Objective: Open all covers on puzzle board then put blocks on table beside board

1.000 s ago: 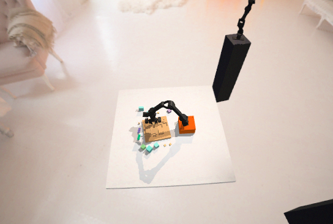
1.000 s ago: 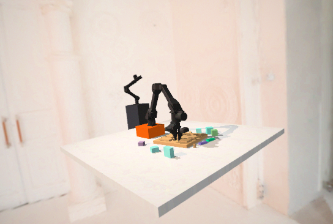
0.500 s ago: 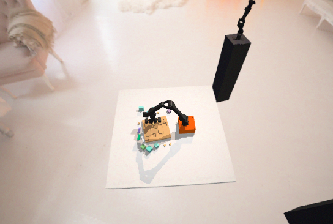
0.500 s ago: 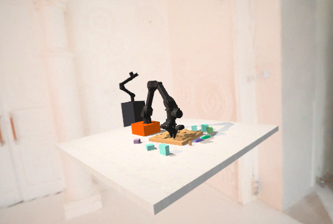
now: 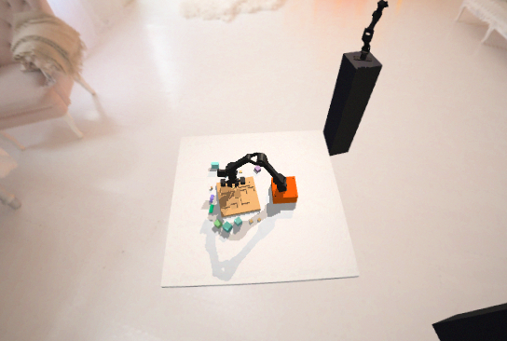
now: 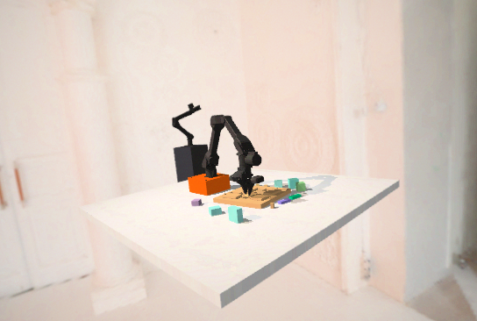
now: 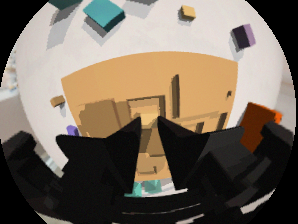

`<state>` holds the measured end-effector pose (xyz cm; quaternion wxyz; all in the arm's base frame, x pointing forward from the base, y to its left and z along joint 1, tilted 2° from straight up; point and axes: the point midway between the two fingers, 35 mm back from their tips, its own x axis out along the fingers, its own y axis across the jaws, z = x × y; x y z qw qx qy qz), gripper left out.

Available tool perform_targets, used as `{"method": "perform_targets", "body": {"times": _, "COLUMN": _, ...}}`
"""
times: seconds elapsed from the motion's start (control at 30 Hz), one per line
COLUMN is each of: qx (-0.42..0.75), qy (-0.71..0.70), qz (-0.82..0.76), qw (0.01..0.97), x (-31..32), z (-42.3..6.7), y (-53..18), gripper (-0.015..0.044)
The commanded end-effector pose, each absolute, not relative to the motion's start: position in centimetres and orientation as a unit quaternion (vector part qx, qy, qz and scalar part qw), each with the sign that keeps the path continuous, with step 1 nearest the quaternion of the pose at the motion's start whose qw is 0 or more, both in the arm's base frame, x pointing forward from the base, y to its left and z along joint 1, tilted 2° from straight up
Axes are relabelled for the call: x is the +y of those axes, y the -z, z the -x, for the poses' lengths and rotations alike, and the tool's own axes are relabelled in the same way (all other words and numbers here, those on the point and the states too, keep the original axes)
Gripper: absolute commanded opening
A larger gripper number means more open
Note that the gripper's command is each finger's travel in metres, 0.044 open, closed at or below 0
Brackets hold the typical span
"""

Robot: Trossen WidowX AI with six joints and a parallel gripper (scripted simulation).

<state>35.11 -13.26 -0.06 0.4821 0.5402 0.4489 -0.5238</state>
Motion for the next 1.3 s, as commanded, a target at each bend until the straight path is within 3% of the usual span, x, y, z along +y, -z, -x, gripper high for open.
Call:
{"method": "perform_targets", "body": {"times": 0.0, "qx": 0.447, "qy": 0.522, "qz": -0.540, "qw": 0.485, "x": -13.3, "z": -35.3, "y": -0.7, "gripper": 0.0080}}
{"method": "perform_targets", "body": {"times": 1.27, "qx": 0.447, "qy": 0.522, "qz": -0.539, "qw": 0.486, "x": -13.2, "z": -34.8, "y": -7.7, "gripper": 0.0080}}
